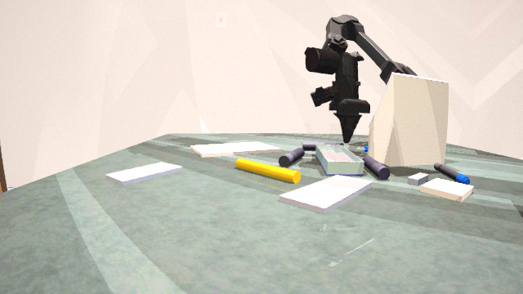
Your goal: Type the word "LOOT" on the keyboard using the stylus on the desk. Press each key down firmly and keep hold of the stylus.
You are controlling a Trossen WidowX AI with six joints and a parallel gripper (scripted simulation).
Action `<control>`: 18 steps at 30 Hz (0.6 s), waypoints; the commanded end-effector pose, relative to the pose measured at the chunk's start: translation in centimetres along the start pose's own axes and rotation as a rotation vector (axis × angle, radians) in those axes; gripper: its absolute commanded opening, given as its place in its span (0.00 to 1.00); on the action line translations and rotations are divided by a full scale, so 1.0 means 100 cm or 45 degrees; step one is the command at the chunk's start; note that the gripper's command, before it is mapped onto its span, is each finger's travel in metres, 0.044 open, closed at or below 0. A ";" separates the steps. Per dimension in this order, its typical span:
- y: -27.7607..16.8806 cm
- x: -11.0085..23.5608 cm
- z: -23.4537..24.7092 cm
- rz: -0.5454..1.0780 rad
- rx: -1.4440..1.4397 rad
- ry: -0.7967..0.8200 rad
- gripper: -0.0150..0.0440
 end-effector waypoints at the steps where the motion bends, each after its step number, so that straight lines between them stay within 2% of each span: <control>1: -0.001 -0.001 0.001 0.002 -0.010 0.002 0.25; 6: -0.001 0.000 0.008 0.003 -0.005 0.003 0.25; 14: -0.006 0.000 0.081 0.002 -0.010 0.007 0.25; 18: -0.006 0.000 0.083 0.001 -0.012 0.007 0.25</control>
Point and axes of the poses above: the point midway between the two fingers, 35 mm back from their tips, its own x axis back along the fingers, its own z axis across the jaws, y = z × x, the point moved 10 cm from there along x, back along the fingers, and after that the axes turned 4 degrees about -x, right-handed, at the moved point
